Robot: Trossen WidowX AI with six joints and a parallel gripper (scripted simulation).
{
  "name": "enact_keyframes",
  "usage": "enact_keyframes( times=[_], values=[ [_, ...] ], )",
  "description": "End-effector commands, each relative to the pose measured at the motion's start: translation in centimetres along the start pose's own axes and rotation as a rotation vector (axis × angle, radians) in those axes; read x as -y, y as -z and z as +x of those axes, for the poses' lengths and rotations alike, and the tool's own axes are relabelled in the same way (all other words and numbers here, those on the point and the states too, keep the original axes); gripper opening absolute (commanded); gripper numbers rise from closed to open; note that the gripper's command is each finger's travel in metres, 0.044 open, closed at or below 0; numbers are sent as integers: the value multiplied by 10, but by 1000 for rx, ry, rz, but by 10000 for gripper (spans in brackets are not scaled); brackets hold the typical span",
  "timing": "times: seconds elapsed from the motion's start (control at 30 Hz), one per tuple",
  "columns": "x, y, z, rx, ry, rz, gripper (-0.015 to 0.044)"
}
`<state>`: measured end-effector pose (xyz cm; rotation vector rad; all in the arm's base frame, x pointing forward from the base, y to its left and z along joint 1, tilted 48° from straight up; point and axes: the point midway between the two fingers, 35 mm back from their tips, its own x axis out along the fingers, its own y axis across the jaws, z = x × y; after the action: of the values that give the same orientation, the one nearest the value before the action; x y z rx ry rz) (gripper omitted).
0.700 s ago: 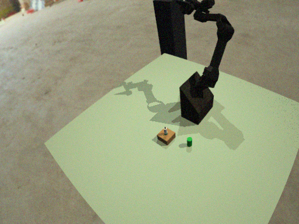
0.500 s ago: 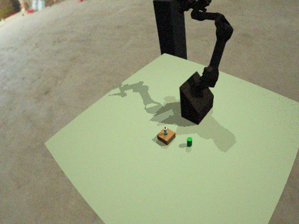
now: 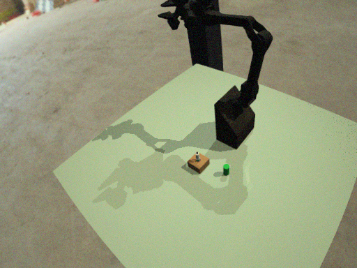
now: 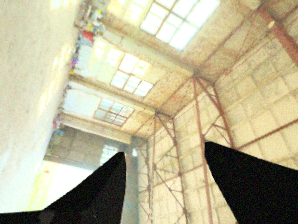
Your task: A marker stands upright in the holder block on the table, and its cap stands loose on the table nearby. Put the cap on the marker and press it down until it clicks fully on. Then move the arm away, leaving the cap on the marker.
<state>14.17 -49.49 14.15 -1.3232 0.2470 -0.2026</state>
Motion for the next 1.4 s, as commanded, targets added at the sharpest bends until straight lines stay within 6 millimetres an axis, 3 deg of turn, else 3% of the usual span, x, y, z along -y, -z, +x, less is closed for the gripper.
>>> enact_keyframes(
  times=[0.0, 0.17, 0.3, 0.43, 0.57, 0.7, 0.83, 1.0, 1.13, 1.17, 1.27, 1.37],
  values=[
    [-11, -38, 45, 63, -71, 310, 240],
    [-36, -110, 103, 127, -245, 787, 240],
    [-60, -174, 135, 121, -428, 1146, 240],
    [-86, -242, 152, 49, -639, 1475, 240],
    [-112, -311, 155, -101, -863, 1764, 240],
    [-138, -378, 143, -341, -1080, 1999, 240],
    [-163, -439, 117, -676, -1262, 2166, 240],
    [-190, -503, 67, -1213, -1386, 2253, 240],
    [-206, -543, 16, -1706, -1356, 2212, 240],
    [-210, -551, 3, 1828, 1324, -2181, 240],
    [-217, -569, -37, 2042, 1127, -1964, 240],
    [-213, -578, -51, 2087, 1079, -1918, 240]
  ],
)
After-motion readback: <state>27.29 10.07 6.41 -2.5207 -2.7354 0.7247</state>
